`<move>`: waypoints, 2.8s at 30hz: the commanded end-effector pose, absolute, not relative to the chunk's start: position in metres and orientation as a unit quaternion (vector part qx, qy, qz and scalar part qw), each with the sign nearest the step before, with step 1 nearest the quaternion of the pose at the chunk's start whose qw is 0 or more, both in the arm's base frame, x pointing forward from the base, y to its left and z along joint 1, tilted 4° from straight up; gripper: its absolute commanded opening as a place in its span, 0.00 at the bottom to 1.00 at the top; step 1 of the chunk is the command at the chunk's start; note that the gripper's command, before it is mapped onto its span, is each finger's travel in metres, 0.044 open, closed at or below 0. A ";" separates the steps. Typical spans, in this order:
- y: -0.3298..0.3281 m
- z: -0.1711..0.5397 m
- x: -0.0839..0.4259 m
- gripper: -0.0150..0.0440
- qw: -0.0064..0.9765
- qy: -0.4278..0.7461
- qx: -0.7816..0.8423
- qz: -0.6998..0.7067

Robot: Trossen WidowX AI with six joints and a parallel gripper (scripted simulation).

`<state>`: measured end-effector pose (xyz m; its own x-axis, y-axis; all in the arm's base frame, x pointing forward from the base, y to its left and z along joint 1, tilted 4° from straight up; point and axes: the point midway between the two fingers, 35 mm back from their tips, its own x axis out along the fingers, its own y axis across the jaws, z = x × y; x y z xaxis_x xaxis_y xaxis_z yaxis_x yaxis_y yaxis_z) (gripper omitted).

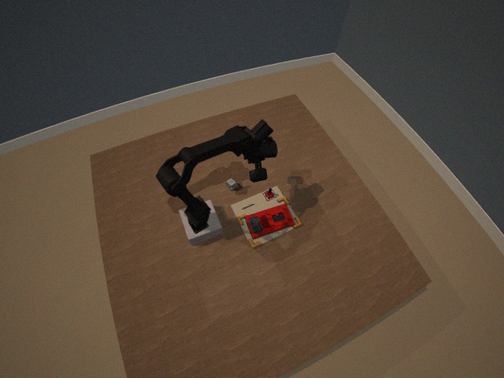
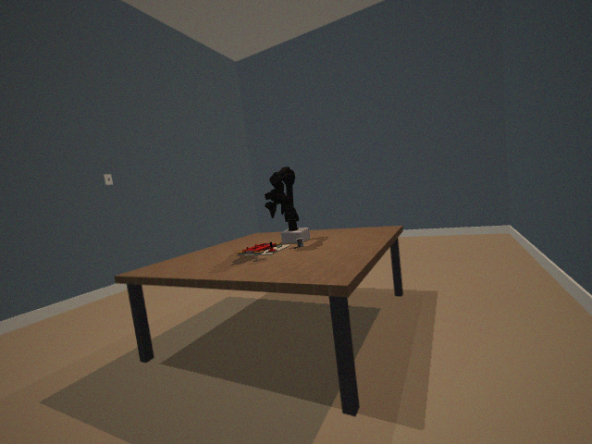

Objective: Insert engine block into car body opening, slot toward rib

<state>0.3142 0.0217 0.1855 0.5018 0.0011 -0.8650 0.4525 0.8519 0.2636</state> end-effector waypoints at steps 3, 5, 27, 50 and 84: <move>0.052 0.154 0.296 1.00 0.814 0.550 0.166 -0.085; 0.061 0.146 0.290 1.00 0.807 0.568 0.143 -0.067; 0.113 0.093 0.231 1.00 0.733 0.677 -0.030 0.058; 0.113 0.037 0.233 1.00 0.732 0.678 -0.031 0.058; 0.114 -0.009 0.236 0.82 0.732 0.678 -0.031 0.058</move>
<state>0.2395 0.1148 -0.0050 0.0852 0.0428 -0.9954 -0.1220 0.9920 0.0322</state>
